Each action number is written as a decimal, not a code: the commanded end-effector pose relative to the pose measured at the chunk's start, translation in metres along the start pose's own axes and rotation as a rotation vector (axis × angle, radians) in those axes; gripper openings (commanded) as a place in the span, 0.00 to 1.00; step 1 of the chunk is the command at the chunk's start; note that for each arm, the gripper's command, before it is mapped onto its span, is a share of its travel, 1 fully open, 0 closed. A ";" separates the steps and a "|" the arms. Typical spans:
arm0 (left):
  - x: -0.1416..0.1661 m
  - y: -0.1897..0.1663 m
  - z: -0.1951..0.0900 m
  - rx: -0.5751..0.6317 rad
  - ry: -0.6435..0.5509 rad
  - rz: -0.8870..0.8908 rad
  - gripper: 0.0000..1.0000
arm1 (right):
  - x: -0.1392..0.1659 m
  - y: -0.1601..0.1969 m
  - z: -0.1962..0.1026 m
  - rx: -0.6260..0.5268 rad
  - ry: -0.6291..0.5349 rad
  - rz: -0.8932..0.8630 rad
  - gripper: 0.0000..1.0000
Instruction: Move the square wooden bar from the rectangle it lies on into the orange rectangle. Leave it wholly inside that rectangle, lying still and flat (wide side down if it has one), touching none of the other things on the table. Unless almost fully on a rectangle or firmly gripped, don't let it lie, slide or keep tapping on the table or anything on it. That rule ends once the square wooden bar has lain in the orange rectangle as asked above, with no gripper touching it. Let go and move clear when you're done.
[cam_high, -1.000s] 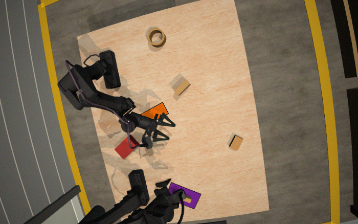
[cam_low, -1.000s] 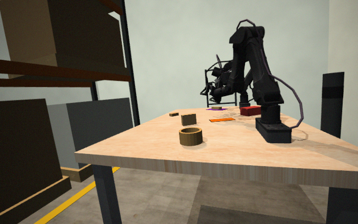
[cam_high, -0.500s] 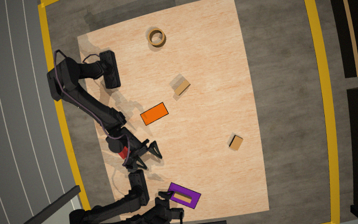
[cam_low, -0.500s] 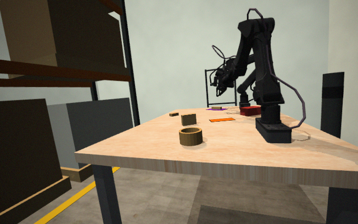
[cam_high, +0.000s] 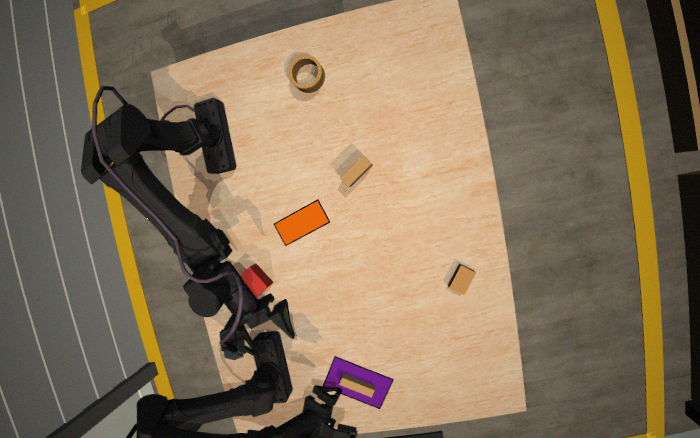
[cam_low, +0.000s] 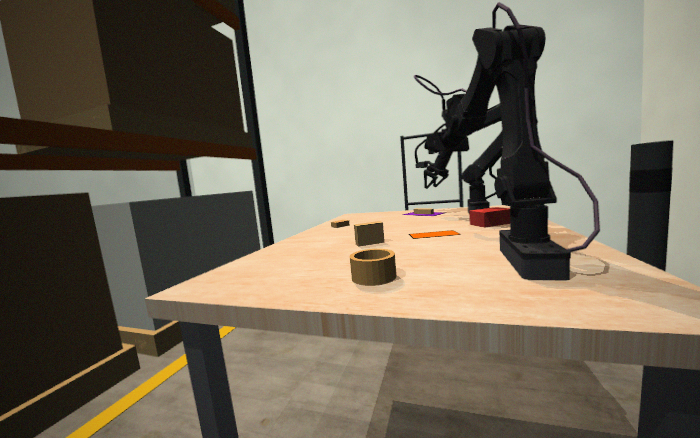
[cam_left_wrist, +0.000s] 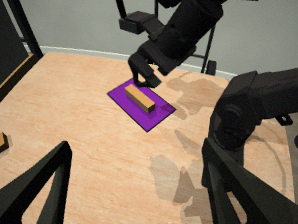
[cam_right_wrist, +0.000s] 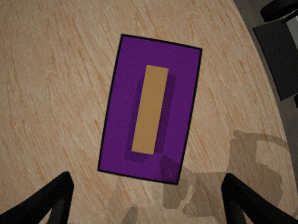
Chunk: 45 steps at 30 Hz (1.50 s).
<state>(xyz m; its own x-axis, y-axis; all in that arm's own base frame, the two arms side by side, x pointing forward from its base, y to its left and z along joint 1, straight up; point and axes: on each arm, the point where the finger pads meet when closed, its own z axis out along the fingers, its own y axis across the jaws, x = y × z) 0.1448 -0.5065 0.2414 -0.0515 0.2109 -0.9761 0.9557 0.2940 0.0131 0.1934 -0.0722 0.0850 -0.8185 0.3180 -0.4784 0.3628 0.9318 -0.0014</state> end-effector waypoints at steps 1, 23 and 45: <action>-0.028 -0.002 -0.006 0.015 -0.048 -0.012 1.00 | -0.002 -0.001 -0.002 -0.001 -0.024 0.011 1.00; -0.028 -0.002 -0.006 0.015 -0.048 -0.012 1.00 | -0.014 -0.002 0.061 0.019 0.337 0.147 0.48; -0.028 -0.002 -0.006 0.015 -0.048 -0.012 1.00 | -0.002 -0.003 0.106 0.036 0.488 0.168 0.48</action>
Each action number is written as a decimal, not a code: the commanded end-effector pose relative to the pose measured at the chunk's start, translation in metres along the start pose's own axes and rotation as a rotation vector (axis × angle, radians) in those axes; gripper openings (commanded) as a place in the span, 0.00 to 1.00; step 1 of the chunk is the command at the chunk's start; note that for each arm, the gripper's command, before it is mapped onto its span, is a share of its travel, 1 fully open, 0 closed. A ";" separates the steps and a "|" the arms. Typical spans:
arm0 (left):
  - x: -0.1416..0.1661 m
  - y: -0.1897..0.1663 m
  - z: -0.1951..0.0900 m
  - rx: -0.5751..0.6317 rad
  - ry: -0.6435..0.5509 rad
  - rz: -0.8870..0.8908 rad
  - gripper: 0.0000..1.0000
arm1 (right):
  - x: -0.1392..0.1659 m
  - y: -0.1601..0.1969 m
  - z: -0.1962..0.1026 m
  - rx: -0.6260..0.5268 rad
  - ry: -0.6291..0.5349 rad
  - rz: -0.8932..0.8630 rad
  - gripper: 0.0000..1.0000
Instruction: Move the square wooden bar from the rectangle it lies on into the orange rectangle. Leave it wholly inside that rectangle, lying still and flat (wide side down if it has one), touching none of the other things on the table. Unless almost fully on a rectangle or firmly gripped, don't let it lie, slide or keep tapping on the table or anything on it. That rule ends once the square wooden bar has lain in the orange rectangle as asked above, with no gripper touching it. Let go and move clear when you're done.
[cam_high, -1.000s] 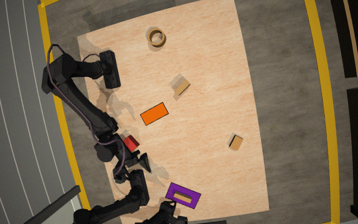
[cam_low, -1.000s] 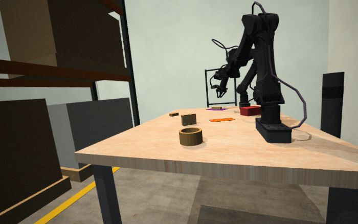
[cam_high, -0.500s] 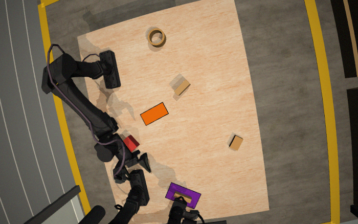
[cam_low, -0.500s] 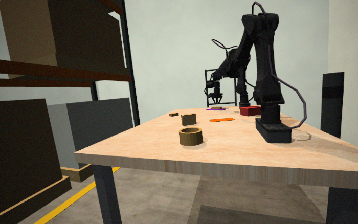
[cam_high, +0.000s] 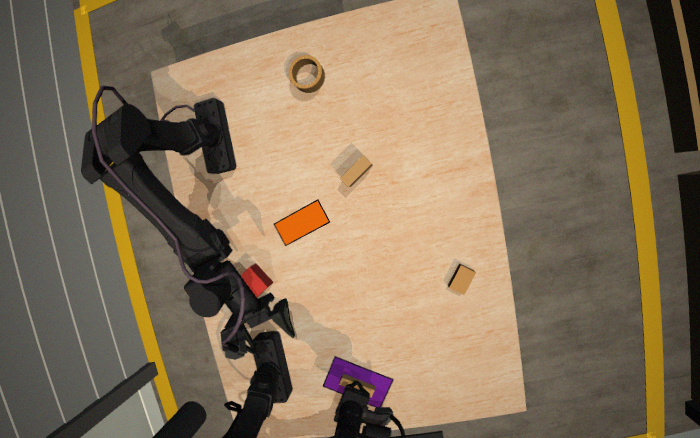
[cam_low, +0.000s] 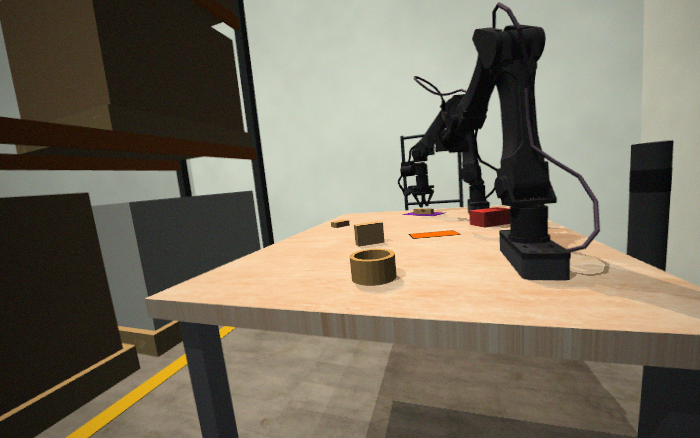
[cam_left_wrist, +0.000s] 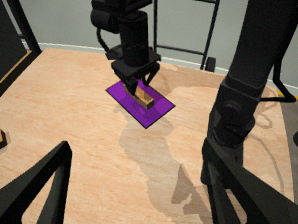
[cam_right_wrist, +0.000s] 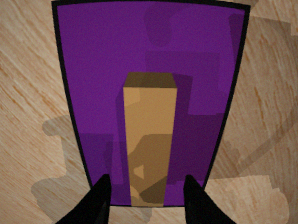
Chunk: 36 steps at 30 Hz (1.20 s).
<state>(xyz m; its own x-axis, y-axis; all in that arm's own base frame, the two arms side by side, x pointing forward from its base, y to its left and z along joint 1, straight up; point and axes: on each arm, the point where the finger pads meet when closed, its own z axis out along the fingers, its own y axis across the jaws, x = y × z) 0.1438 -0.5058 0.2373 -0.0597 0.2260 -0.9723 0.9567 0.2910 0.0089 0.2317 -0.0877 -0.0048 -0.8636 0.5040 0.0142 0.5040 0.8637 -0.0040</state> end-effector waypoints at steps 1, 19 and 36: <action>-0.032 -0.001 -0.006 0.011 -0.066 -0.008 1.00 | -0.012 -0.001 0.004 -0.010 -0.024 0.012 0.48; -0.032 -0.001 -0.006 0.011 -0.066 -0.008 1.00 | -0.010 -0.002 0.028 -0.009 -0.013 0.010 0.48; -0.032 -0.001 -0.006 0.011 -0.066 -0.008 1.00 | -0.010 0.001 0.024 -0.011 -0.031 0.013 0.22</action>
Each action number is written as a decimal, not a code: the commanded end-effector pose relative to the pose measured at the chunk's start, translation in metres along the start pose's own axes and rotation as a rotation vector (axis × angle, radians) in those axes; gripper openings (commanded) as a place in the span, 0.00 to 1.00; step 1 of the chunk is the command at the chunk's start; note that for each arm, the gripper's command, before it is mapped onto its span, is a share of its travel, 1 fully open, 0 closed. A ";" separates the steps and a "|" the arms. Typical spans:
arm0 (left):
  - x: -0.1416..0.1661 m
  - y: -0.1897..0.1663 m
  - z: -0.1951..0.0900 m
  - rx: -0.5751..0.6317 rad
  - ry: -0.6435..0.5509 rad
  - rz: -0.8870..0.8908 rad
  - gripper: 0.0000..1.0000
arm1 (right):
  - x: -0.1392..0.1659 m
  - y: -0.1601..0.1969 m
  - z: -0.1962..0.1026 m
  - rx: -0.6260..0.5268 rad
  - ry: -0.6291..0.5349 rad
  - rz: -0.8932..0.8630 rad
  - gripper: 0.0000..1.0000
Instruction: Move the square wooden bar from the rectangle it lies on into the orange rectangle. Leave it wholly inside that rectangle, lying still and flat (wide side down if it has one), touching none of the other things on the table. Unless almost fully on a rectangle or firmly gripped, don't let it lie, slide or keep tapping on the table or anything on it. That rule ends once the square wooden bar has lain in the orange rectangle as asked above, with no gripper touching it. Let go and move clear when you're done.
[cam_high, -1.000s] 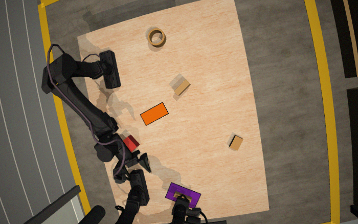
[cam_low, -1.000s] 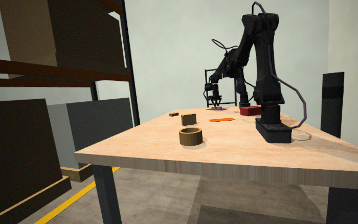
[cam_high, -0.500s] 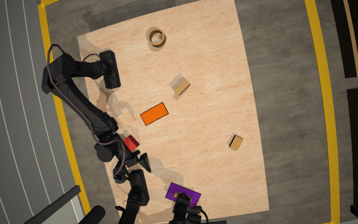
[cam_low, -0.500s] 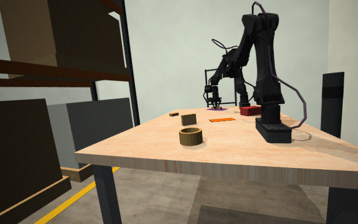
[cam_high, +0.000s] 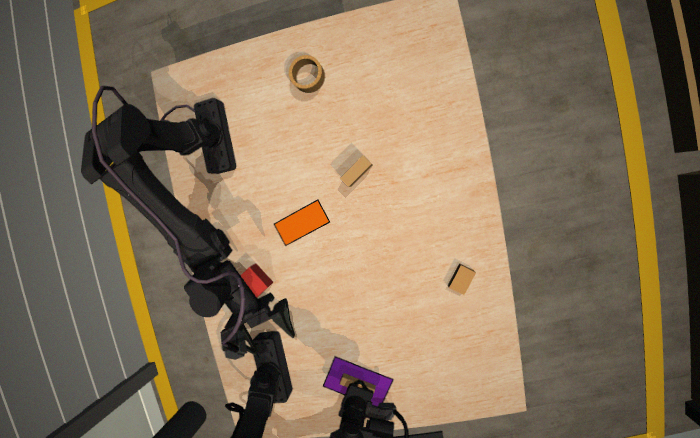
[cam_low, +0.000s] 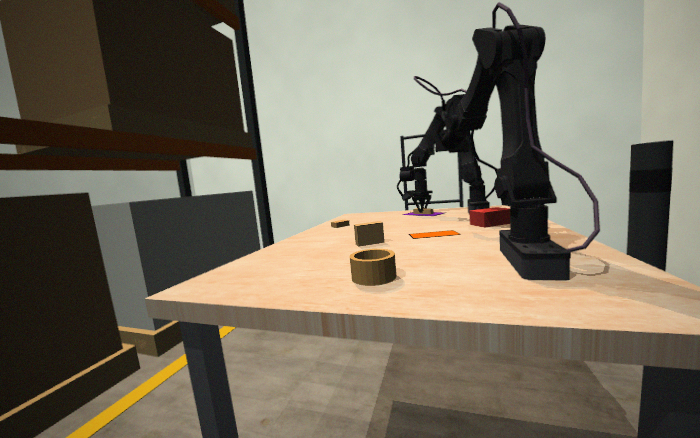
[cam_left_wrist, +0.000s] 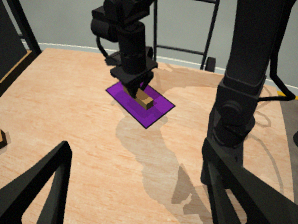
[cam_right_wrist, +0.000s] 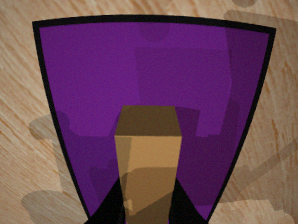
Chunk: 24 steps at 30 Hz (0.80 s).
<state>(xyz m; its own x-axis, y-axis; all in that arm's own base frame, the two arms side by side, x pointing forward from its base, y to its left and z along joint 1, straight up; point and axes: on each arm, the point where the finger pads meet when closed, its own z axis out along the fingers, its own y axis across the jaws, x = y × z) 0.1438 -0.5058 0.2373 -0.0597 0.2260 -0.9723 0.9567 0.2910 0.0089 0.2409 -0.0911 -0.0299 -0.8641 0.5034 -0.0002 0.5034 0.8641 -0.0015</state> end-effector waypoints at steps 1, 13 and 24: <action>-0.032 -0.001 -0.006 0.011 -0.066 -0.008 1.00 | 0.000 -0.001 -0.001 -0.009 -0.017 0.014 0.22; -0.032 -0.001 -0.006 0.011 -0.066 -0.008 1.00 | -0.002 0.000 -0.020 -0.008 -0.013 0.015 0.19; -0.032 -0.001 -0.006 0.011 -0.066 -0.008 1.00 | -0.001 0.000 -0.076 -0.008 -0.013 0.014 0.19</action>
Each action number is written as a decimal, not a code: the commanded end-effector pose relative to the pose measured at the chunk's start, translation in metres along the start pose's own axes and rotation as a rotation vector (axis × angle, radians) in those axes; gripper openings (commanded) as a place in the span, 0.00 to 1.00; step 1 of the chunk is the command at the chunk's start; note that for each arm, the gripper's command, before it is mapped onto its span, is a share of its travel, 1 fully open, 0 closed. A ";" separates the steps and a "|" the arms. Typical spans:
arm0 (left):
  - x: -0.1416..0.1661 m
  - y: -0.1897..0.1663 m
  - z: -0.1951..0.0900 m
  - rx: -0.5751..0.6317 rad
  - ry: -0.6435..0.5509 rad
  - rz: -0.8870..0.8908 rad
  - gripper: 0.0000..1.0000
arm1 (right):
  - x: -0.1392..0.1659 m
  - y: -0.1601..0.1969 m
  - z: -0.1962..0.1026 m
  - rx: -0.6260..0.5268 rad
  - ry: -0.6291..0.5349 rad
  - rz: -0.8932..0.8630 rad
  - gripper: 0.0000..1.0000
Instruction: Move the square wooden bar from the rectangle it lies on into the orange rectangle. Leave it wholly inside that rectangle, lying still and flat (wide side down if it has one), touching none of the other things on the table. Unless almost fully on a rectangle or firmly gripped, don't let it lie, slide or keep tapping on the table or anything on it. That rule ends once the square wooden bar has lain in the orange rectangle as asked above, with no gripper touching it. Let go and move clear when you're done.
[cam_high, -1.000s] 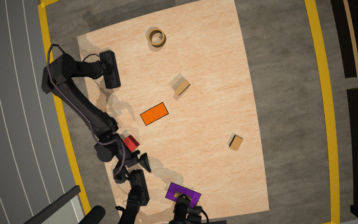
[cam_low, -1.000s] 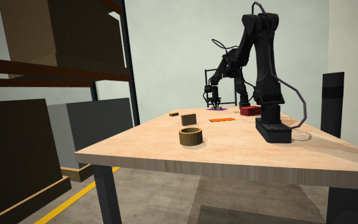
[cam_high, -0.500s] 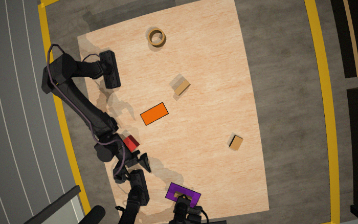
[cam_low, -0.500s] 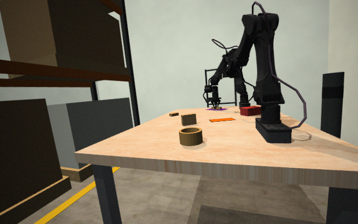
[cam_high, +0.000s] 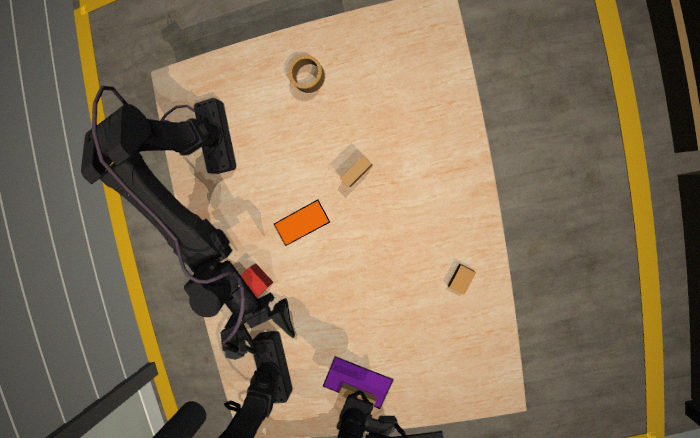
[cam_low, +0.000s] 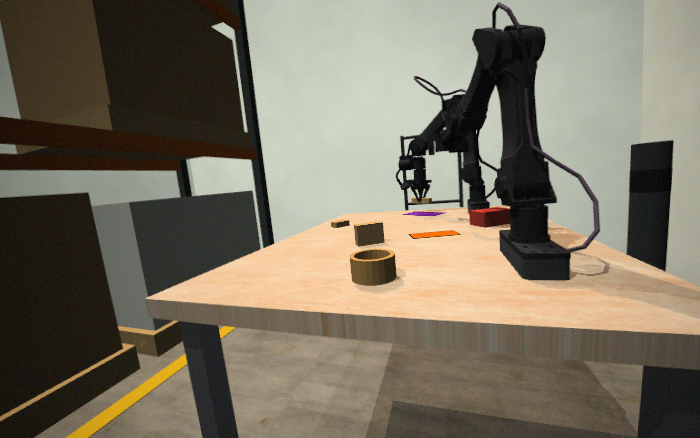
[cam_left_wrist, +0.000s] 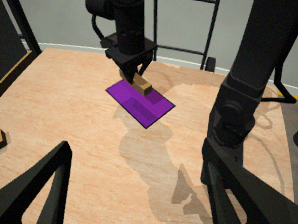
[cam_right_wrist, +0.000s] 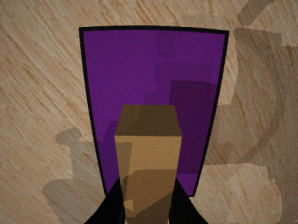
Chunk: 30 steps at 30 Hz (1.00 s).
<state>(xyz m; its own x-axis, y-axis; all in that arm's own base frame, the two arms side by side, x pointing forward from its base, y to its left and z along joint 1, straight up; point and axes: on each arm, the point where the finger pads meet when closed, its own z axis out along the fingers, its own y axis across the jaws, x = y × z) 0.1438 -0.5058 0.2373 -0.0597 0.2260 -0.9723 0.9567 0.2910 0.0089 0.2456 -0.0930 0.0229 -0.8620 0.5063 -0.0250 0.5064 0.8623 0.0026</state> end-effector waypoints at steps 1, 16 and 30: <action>-0.032 -0.001 -0.006 0.011 -0.066 -0.008 1.00 | 0.003 0.000 -0.023 -0.004 0.011 0.010 0.19; 0.002 0.038 -0.101 -0.087 0.254 -0.038 1.00 | 0.003 0.000 -0.023 -0.004 0.011 0.010 0.19; 0.008 0.059 -0.282 -0.196 0.322 -0.079 1.00 | 0.005 -0.001 -0.019 0.002 0.018 0.005 0.19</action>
<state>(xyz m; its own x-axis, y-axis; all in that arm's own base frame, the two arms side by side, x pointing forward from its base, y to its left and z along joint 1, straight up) 0.1332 -0.2793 0.3193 -0.1872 0.3756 -0.9077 0.8911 0.4537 0.0040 0.2363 -0.0894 0.0357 -0.8621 0.5065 0.0154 0.5065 0.8622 -0.0041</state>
